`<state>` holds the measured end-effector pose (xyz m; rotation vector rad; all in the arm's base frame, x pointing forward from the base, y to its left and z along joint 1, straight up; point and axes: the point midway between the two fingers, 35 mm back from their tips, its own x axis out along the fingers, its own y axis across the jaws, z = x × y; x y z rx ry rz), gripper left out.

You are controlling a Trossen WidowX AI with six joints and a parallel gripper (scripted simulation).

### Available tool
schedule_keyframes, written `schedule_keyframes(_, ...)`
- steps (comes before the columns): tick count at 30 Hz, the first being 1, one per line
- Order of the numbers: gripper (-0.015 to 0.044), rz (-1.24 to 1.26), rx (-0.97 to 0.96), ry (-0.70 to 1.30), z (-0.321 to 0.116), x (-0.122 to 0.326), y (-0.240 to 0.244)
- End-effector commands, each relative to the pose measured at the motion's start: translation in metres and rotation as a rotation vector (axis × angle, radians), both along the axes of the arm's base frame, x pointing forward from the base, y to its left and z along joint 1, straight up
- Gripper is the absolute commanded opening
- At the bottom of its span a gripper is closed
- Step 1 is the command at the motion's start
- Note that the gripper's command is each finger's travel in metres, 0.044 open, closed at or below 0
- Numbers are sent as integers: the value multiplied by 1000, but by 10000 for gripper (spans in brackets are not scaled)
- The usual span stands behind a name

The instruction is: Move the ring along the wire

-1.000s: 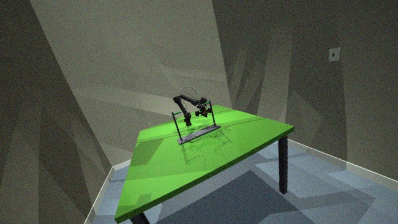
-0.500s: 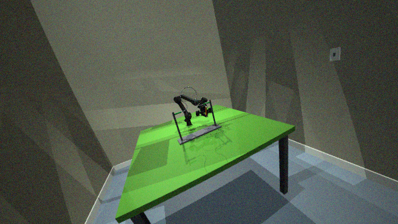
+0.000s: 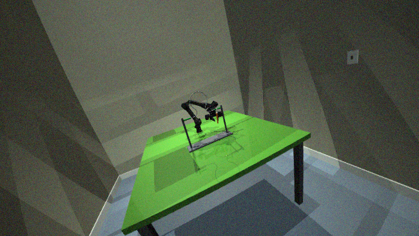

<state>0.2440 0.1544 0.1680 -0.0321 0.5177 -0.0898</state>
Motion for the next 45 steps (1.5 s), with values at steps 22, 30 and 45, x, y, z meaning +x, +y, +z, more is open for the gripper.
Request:
schedule_keyframes(22, 212, -1, 7, -3, 10, -15, 1)
schedule_keyframes(30, 423, 3, 5, -11, 33, -52, 3)
schedule_keyframes(45, 440, 3, 5, -11, 33, -52, 3)
